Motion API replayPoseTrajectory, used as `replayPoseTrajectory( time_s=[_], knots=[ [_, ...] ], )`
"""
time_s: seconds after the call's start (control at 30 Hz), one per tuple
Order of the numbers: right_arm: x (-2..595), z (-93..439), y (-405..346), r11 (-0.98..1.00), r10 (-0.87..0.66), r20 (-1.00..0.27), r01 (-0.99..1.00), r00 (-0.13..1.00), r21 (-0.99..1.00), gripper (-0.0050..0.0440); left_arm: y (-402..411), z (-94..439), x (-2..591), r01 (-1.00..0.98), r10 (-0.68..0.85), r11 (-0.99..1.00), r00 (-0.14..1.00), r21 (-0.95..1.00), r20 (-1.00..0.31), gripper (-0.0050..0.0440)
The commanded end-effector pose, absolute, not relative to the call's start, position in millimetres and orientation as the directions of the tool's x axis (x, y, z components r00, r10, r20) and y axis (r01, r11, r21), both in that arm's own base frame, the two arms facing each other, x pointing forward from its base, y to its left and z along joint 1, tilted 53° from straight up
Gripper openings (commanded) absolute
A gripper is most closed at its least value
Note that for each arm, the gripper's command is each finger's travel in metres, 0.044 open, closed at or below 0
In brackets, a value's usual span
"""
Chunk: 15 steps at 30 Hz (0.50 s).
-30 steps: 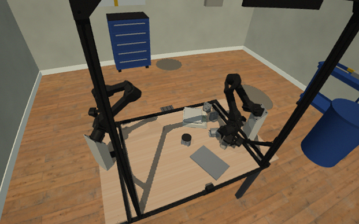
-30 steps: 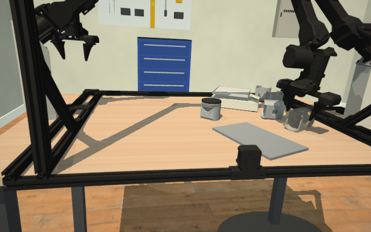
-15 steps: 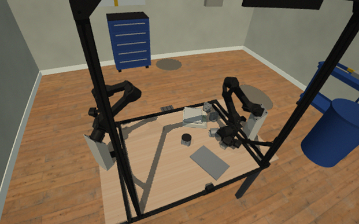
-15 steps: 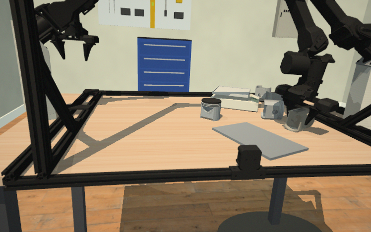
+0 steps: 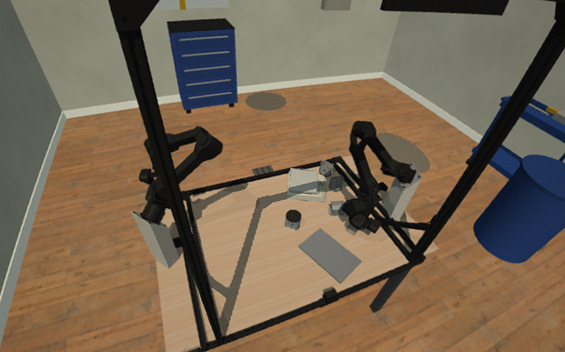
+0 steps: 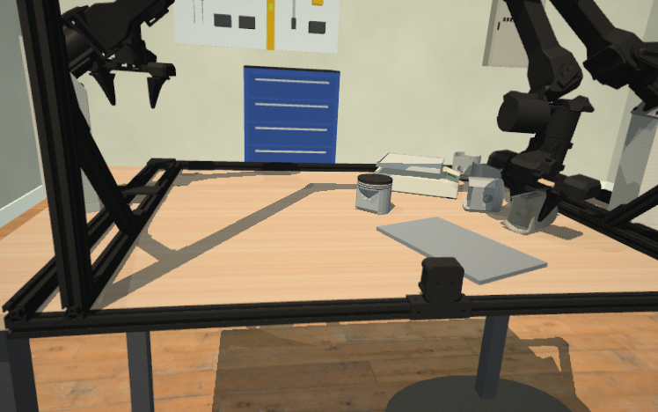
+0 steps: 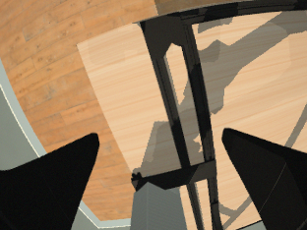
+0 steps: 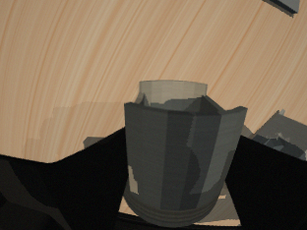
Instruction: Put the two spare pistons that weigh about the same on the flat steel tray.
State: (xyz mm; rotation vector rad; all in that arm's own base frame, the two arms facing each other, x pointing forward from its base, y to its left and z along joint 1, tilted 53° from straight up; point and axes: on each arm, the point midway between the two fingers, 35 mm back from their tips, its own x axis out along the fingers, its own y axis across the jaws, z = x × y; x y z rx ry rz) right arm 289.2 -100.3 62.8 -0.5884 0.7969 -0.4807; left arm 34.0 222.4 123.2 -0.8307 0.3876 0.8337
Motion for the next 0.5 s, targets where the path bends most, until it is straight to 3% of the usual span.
replayPoseTrajectory(
  time_s=[0.0,0.47],
  knots=[
    [289.9,60.2,-100.9,0.741,-0.597,-0.524,0.169,0.607,-0.650,0.0158,222.4,123.3,34.2,-0.776,0.494,0.393,0.630,-0.493,-0.599,0.0440],
    [285.7,64.2,-97.6,0.741,-0.597,-0.524,0.169,0.607,-0.650,0.0158,222.4,123.3,34.2,-0.776,0.494,0.393,0.630,-0.493,-0.599,0.0440]
  ],
)
